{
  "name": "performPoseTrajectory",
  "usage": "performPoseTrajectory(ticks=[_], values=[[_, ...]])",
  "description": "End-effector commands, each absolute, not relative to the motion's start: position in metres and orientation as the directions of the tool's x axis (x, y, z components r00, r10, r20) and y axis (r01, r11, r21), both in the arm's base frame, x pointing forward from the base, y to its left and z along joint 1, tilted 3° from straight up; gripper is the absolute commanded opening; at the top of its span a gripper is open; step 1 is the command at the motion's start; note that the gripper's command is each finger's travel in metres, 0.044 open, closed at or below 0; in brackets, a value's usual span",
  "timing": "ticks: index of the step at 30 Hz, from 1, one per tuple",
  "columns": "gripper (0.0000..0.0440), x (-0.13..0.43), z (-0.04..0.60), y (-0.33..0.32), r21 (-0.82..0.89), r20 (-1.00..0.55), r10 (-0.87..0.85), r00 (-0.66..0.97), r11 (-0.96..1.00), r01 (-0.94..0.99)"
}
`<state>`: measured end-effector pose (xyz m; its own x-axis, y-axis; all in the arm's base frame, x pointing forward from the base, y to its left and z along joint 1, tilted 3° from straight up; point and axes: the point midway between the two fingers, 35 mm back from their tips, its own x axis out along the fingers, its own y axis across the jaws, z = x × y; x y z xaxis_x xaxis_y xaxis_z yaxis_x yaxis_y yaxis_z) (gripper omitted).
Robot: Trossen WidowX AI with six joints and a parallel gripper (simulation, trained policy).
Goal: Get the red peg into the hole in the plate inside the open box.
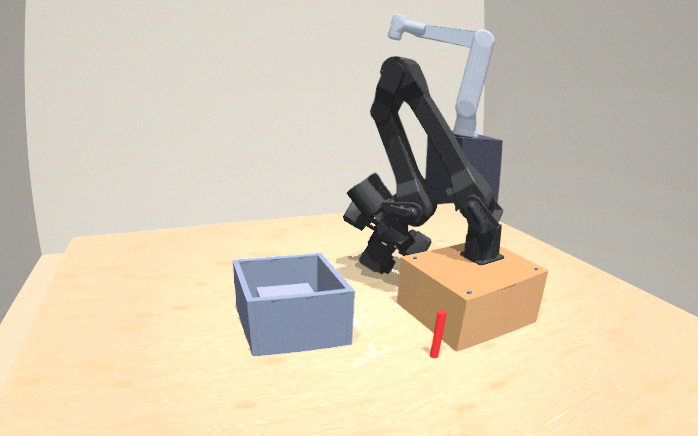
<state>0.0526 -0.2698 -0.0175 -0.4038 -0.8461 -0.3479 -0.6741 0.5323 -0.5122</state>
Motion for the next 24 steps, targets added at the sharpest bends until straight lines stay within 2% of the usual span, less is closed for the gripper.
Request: performPoseTrajectory(ticks=[1,13,24], values=[[0.0359,0.072,-0.013,-0.276,-0.596,-0.344,-0.872,-0.348,0.489,-0.637],[0.0326,0.153,0.007,-0.287,-0.851,-0.321,-0.939,-0.121,0.342,-0.399],[0.0304,0.230,0.035,-0.277,-0.952,-0.297,-0.950,0.099,0.288,-0.100]])
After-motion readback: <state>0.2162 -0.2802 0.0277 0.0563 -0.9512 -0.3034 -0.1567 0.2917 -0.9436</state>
